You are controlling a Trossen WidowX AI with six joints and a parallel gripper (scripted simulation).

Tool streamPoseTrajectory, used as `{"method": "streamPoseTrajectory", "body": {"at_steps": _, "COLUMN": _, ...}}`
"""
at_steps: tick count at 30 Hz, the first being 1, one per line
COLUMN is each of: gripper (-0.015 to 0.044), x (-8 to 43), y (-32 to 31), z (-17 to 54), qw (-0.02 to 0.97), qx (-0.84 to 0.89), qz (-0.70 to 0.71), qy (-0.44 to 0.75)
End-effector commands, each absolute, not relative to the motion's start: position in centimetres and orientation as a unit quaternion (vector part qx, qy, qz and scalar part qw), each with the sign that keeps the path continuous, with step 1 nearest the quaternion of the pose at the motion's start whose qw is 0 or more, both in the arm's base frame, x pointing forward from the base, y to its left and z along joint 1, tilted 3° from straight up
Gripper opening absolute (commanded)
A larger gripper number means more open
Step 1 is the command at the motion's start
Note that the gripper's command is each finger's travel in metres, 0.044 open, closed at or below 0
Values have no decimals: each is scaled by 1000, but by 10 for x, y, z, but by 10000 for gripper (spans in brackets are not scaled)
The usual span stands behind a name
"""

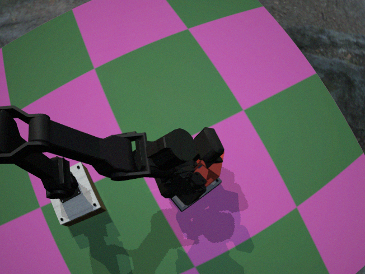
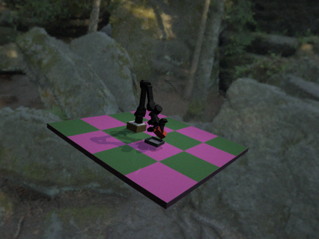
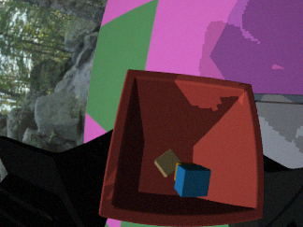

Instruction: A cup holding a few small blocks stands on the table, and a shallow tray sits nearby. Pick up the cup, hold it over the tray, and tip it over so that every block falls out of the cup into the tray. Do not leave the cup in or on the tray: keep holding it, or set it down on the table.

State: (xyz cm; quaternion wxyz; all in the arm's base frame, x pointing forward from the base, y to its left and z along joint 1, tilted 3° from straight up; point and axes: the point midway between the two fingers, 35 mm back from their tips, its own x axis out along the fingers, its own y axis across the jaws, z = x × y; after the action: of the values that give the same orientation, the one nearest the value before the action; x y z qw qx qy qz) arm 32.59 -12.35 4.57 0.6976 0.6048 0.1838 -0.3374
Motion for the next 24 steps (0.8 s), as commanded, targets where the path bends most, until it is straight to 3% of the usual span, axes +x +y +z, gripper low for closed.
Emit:
{"method": "streamPoseTrajectory", "body": {"at_steps": 1, "gripper": 0, "x": 327, "y": -123, "z": 46, "qw": 673, "qx": 632, "qz": -343, "qy": 170}}
{"method": "streamPoseTrajectory", "body": {"at_steps": 24, "gripper": 0, "x": 329, "y": -124, "z": 42, "qw": 495, "qx": 780, "qz": -374, "qy": 79}}
